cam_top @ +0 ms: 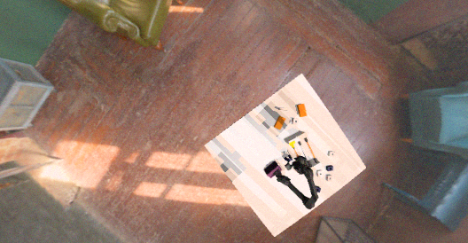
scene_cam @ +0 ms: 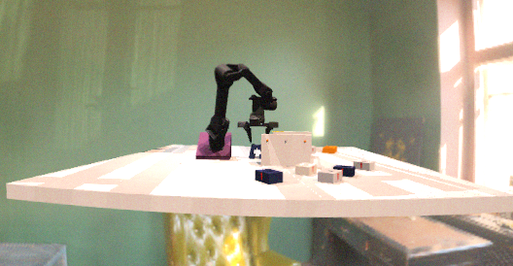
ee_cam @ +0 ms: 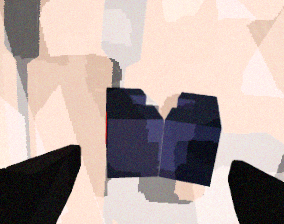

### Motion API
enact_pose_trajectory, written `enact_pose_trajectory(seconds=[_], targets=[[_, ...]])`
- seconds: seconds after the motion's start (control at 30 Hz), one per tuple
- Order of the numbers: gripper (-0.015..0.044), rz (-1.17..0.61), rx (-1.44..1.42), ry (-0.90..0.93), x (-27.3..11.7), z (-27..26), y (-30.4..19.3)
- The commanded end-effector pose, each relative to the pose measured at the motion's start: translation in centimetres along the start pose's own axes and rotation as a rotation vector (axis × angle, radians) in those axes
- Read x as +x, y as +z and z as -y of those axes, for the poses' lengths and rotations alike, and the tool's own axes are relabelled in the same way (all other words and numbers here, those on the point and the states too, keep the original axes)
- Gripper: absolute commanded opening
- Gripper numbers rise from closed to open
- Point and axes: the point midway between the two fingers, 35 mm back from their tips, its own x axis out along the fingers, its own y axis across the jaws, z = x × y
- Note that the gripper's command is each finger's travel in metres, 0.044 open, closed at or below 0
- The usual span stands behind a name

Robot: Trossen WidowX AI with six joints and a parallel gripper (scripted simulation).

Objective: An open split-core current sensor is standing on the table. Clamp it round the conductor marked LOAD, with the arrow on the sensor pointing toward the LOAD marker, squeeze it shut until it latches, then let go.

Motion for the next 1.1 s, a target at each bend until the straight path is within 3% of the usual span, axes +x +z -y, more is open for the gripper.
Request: enact_pose_trajectory(seconds=[0.0, 0.23, 0.83, 1.07], targets=[[0.0320, 0.006, -0.009, 0.000, 0.8, 0.2, 0.1], [0.0320, 0.007, -0.009, 0.000, 1.6, 0.3, 0.1], [0.0200, 0.002, 0.000, 0.000, 1.2, 0.1, 0.1], [0.0016, -0.001, -0.003, -0.001, -0.8, -0.1, -0.2]])
